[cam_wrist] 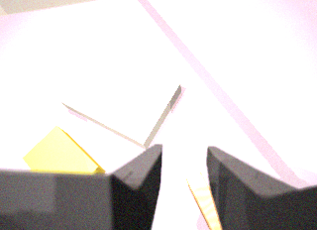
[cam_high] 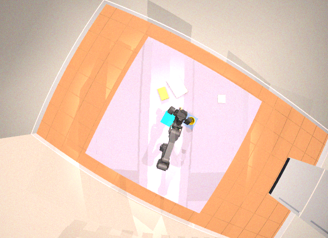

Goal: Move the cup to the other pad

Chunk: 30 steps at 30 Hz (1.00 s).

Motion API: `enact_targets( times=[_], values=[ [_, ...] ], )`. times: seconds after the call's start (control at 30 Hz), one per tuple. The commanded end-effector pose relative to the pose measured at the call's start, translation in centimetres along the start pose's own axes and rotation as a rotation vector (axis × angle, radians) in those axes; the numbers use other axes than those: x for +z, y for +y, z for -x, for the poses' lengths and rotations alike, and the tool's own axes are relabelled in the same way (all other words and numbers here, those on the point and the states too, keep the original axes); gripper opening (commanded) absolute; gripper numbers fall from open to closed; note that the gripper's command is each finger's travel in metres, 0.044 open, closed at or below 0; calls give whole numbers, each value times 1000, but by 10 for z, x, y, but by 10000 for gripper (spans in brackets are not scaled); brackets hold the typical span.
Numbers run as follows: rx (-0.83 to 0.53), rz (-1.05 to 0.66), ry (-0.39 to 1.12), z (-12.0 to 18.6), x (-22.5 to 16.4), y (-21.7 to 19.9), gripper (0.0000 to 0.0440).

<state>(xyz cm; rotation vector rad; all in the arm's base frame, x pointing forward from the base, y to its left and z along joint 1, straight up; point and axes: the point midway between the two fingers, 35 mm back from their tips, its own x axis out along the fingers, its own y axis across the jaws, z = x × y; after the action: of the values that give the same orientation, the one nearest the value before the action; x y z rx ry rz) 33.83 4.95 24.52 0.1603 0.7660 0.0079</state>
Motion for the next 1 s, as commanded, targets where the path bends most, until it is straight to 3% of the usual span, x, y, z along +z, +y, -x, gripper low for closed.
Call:
enact_targets(
  times=[0.0, 0.97],
  values=[
    [-20, -2, 53, -4, -3, -1, 115],
    [-155, 103, 475, -25, -34, -38, 119]
  ],
)
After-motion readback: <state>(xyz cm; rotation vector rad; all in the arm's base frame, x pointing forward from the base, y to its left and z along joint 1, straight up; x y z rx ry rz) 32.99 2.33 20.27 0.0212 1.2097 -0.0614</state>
